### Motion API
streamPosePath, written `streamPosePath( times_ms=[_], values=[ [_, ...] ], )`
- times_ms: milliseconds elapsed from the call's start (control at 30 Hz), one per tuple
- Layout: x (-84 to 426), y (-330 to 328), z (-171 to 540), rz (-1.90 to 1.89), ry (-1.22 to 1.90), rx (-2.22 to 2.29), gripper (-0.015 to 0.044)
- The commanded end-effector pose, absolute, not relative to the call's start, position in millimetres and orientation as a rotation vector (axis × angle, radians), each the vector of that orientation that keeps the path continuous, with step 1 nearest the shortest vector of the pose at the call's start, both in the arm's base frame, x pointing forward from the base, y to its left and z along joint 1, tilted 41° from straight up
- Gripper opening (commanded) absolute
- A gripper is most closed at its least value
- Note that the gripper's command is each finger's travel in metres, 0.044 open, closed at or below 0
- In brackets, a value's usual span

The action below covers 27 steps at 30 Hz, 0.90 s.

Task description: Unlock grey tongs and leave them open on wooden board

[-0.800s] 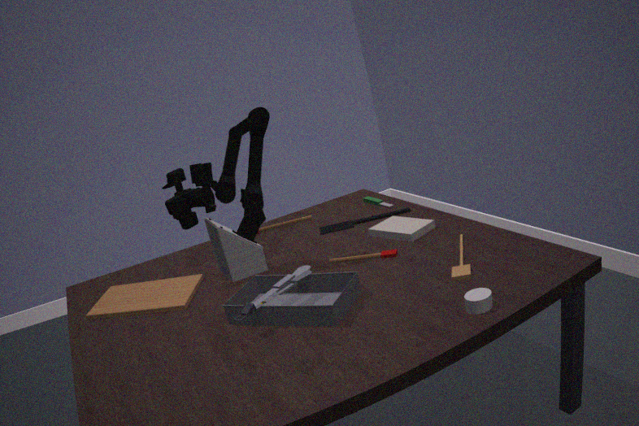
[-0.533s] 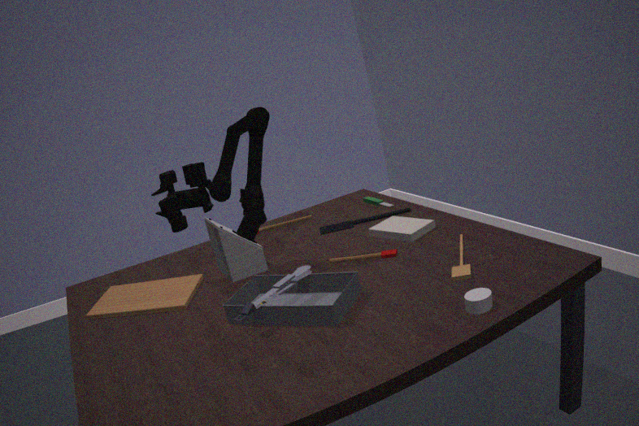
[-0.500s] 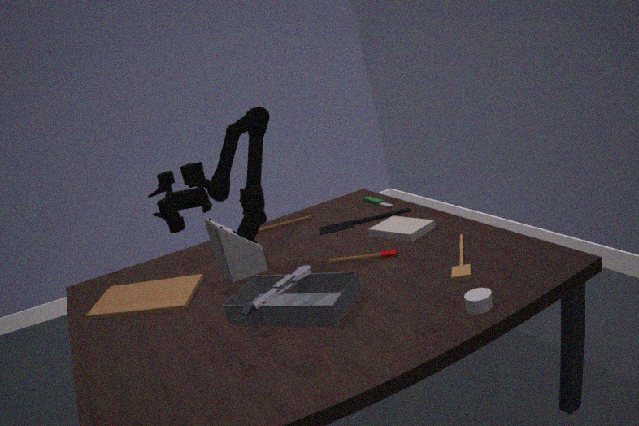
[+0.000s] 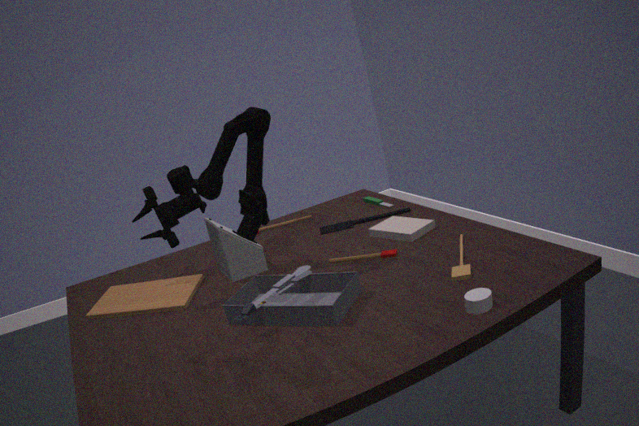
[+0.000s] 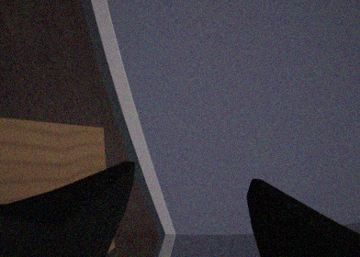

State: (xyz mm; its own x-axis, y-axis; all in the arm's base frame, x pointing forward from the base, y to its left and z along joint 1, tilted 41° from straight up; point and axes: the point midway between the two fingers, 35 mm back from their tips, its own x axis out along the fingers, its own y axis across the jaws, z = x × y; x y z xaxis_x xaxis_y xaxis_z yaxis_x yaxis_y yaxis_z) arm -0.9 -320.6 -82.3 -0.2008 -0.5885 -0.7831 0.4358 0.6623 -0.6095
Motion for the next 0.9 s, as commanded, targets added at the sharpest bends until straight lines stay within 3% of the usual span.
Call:
streamPosePath(
  times_ms=[0, 267, 500, 733, 867],
  values=[
    [53, -322, -98, -0.830, 1.343, 0.013, 0.0260],
    [181, -281, -111, -0.541, 1.069, 0.560, 0.0260],
    [271, -212, -91, -0.285, 1.029, 1.134, 0.0260],
    [335, -135, -44, -0.092, 1.159, 1.761, 0.0260],
    [340, -128, -38, -0.079, 1.180, 1.820, 0.0260]
  ],
)
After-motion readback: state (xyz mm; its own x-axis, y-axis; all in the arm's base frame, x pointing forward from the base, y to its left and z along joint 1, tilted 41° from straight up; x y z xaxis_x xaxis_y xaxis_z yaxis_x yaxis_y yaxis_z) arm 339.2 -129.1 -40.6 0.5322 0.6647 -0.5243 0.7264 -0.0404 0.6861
